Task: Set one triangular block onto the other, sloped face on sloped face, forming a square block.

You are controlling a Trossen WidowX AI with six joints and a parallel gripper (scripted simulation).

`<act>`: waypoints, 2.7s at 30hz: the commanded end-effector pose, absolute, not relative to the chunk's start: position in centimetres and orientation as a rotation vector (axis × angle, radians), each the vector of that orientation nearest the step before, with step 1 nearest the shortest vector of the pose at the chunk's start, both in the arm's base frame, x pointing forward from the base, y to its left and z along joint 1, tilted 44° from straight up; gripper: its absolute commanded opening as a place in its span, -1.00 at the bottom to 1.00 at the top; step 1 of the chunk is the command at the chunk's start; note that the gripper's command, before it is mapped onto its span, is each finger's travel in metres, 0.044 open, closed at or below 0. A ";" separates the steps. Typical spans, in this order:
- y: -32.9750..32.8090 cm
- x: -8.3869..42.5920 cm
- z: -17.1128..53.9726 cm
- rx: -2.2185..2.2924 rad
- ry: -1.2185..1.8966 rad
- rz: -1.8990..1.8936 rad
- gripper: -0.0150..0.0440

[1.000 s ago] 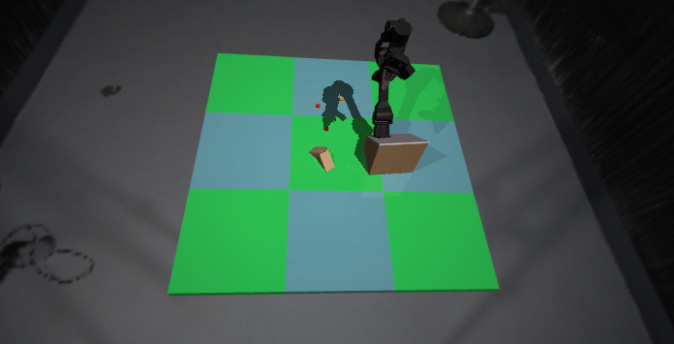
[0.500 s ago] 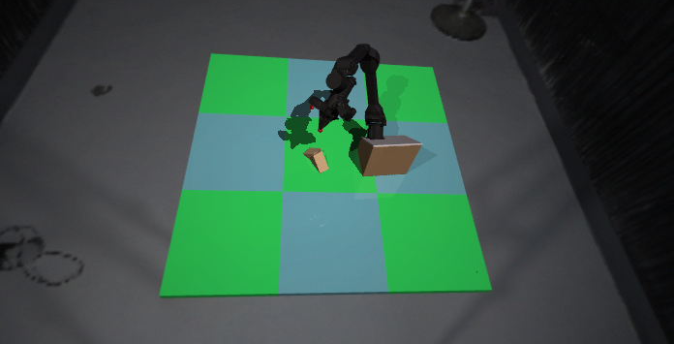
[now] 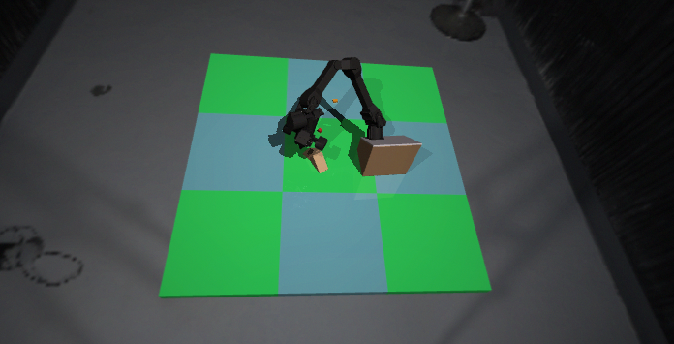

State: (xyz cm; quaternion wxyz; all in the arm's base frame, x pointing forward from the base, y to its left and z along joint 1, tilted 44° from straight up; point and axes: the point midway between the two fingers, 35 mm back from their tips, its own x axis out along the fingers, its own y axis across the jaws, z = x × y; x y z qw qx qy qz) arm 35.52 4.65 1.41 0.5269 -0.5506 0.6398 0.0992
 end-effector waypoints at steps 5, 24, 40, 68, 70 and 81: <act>-4.1 32.3 -2.8 -1.054 1.732 -0.122 -0.49; -5.5 32.2 -4.3 -1.048 1.731 -0.121 -0.49; -7.4 32.1 -6.1 -1.053 1.732 -0.123 -0.49; -9.0 30.1 -5.6 -1.057 1.734 -0.125 -0.49; -9.0 29.9 -5.5 -1.057 1.734 -0.125 -0.49; -9.4 29.2 -5.1 -1.057 1.735 -0.125 -0.49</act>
